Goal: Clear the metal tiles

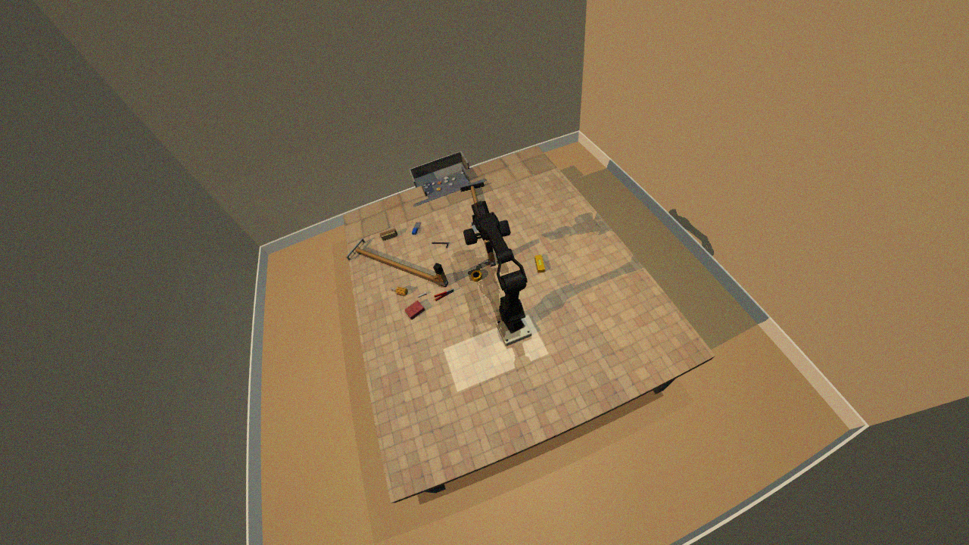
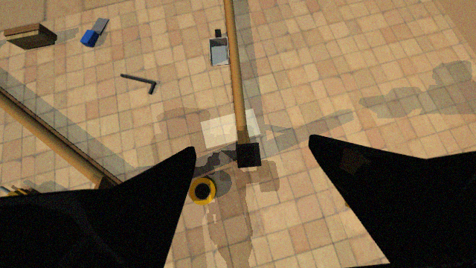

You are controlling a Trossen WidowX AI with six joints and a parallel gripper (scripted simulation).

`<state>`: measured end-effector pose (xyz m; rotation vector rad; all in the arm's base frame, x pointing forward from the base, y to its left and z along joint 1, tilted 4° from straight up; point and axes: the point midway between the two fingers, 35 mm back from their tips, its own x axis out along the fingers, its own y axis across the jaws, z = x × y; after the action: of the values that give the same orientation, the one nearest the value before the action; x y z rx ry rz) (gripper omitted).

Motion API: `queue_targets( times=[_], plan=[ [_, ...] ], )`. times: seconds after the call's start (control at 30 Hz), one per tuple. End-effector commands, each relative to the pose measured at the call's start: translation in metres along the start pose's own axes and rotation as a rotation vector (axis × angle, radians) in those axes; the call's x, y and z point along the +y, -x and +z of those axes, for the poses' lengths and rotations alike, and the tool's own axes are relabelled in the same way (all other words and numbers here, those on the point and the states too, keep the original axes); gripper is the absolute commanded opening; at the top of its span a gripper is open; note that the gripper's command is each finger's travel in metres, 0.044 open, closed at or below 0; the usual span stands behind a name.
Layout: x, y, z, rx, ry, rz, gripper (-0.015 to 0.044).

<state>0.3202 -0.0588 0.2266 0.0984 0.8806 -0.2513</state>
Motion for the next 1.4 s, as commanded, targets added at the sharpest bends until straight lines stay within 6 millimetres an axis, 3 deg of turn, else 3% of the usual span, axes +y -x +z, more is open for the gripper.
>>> queue_targets(
  times=[0.0, 0.43, 0.9, 1.37],
  plan=[
    [-0.001, 0.005, -0.009, -0.017, -0.003, -0.002, 0.044],
    [-0.001, 0.013, -0.034, -0.054, 0.0, 0.004, 0.044],
    [0.0, -0.02, -0.054, -0.054, 0.0, 0.004, 0.044],
    [0.001, -0.037, -0.052, -0.055, 0.0, 0.004, 0.044]
  ],
)
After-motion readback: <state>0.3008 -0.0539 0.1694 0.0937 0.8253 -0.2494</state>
